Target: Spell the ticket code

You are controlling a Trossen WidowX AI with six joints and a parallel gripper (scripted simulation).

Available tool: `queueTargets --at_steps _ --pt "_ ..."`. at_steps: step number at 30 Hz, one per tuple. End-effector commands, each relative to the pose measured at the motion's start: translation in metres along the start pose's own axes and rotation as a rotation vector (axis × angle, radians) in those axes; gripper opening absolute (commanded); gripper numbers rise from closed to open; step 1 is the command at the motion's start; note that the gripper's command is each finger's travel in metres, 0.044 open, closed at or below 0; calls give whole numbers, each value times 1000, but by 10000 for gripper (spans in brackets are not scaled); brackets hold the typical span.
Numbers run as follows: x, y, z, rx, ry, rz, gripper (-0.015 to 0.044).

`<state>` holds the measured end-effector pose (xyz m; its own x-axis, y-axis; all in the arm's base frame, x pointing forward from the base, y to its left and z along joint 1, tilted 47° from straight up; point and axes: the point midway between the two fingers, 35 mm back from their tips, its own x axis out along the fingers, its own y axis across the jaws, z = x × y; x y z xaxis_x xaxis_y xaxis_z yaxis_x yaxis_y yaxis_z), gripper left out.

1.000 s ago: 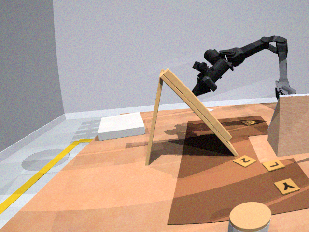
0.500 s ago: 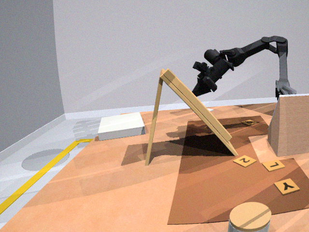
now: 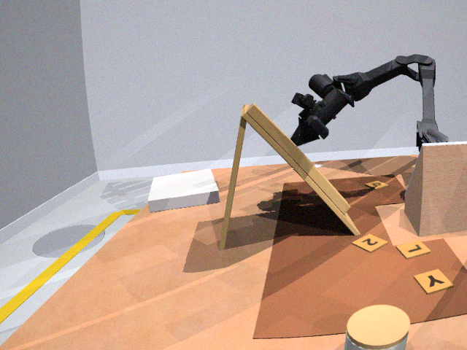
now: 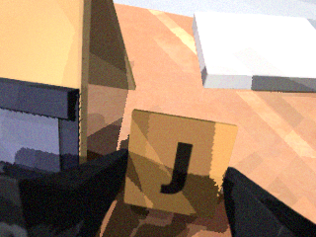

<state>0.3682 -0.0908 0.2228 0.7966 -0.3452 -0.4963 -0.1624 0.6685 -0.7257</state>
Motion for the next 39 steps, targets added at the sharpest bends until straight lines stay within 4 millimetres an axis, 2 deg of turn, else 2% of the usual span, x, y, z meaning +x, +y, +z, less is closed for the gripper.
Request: queueTargets --at_steps 1,39 --pt "0 3 -1 2 3 1 0" --pt "0 23 -1 2 4 2 0"
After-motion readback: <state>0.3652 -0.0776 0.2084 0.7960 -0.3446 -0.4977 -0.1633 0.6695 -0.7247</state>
